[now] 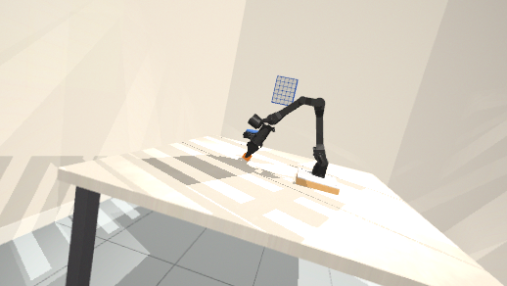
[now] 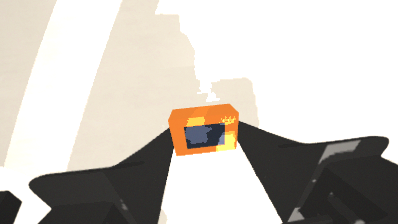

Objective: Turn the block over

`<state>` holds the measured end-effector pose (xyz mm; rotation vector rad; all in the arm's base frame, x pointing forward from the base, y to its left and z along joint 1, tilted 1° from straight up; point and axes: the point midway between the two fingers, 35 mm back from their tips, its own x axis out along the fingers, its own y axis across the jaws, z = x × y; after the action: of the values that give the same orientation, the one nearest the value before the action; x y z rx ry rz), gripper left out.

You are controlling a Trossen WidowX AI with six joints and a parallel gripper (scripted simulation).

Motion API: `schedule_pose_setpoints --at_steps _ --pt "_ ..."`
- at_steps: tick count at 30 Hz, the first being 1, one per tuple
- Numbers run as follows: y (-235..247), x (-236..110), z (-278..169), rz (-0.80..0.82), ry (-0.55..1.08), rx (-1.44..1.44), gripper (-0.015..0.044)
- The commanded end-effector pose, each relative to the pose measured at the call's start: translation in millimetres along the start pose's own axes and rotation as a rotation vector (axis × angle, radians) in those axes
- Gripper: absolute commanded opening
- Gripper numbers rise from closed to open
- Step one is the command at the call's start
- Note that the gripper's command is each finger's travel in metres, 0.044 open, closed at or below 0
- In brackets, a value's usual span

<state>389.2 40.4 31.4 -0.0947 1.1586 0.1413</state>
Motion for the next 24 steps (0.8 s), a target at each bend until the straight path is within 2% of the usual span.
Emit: schedule_pose_setpoints --at_steps 1,14,24 --pt "0.9 -1.1 -4.0 0.005 -0.055 0.002 0.0" --pt "1.2 -5.9 -9.2 0.004 -0.196 0.0 0.0" --pt "0.2 17.5 -4.9 0.004 -0.331 0.003 0.0"
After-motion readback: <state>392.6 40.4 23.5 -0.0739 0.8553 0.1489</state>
